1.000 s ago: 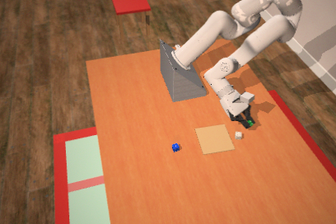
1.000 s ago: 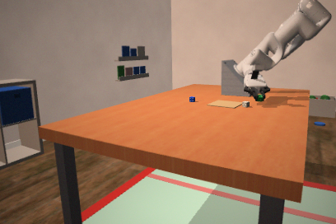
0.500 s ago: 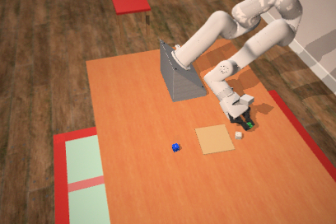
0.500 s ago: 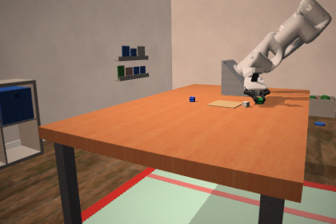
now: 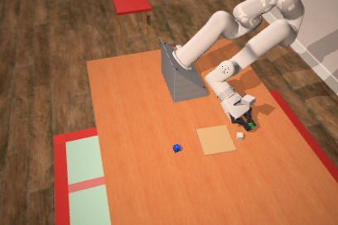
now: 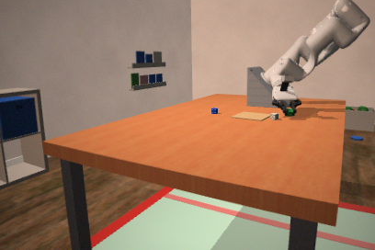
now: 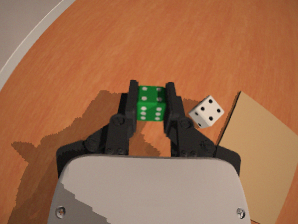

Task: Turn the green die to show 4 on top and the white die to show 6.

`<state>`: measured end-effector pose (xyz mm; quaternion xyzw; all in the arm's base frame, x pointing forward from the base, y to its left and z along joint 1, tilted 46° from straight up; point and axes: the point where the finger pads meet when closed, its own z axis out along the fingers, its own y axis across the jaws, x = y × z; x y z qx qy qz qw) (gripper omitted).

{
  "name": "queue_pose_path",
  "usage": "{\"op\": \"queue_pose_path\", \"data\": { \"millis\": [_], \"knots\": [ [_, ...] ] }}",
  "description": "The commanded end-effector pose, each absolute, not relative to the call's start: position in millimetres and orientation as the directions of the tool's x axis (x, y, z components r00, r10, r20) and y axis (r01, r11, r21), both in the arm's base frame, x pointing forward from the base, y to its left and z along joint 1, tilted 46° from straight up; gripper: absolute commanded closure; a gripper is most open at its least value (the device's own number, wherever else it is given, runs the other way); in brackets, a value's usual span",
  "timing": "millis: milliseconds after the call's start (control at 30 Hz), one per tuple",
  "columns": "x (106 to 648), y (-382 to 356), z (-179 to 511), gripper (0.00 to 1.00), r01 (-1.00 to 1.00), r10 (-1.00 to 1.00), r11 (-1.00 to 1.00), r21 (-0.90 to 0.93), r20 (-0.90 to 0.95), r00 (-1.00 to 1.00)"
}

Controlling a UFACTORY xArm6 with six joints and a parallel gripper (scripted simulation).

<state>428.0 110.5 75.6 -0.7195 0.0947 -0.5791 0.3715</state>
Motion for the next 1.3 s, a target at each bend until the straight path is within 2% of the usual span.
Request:
{"op": "queue_pose_path", "data": {
  "millis": [0, 1267],
  "knots": [
    [428.4, 110.1, 76.0, 0.79, 0.294, -0.567, -0.706, -0.644, 0.763, 0.310],
    [430.0, 117.8, 68.4, 0.79, 0.294, -0.567, -0.706, -0.644, 0.763, 0.310]
  ]
}}
